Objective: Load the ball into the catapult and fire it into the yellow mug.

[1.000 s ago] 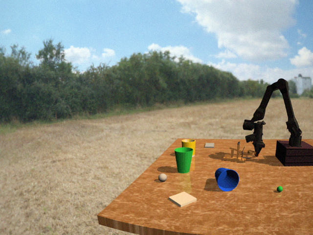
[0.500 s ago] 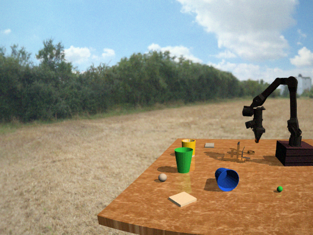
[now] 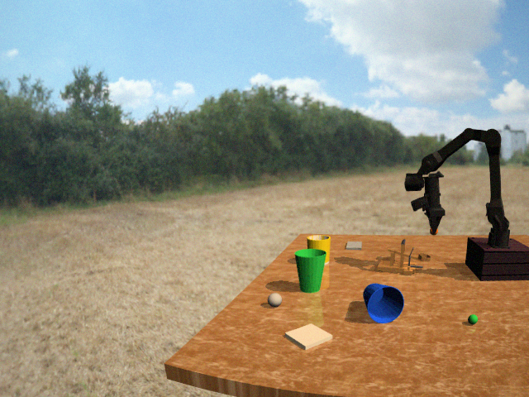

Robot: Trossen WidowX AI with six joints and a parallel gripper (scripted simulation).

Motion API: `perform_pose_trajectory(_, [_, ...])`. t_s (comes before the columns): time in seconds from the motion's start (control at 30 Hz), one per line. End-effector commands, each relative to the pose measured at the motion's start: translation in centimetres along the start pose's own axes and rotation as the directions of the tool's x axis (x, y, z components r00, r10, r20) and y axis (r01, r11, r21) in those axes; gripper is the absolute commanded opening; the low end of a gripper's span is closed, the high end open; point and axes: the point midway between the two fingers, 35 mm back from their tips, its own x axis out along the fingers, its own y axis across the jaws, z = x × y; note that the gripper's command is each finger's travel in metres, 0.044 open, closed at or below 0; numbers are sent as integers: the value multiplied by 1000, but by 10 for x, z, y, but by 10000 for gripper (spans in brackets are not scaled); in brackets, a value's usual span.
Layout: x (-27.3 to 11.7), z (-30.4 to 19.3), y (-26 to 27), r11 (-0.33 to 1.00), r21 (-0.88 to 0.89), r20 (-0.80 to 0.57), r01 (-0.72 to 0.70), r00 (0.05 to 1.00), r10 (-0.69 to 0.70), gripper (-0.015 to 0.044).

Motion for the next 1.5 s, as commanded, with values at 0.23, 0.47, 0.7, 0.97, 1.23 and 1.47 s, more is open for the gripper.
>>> perform_pose_trajectory(0.23, [14,24,30,997,79,-132,-22,991,33,0])
perform_pose_trajectory(0.47, [26,38,53,991,130,-223,-5,974,34,0])
perform_pose_trajectory(0.7, [33,43,65,988,153,-267,14,963,28,0])
perform_pose_trajectory(0.97, [48,44,65,988,154,-268,14,963,28,0])
perform_pose_trajectory(1.23, [58,45,65,988,154,-268,14,963,28,0])
perform_pose_trajectory(1.47, [55,49,64,989,147,-253,15,967,23,0])
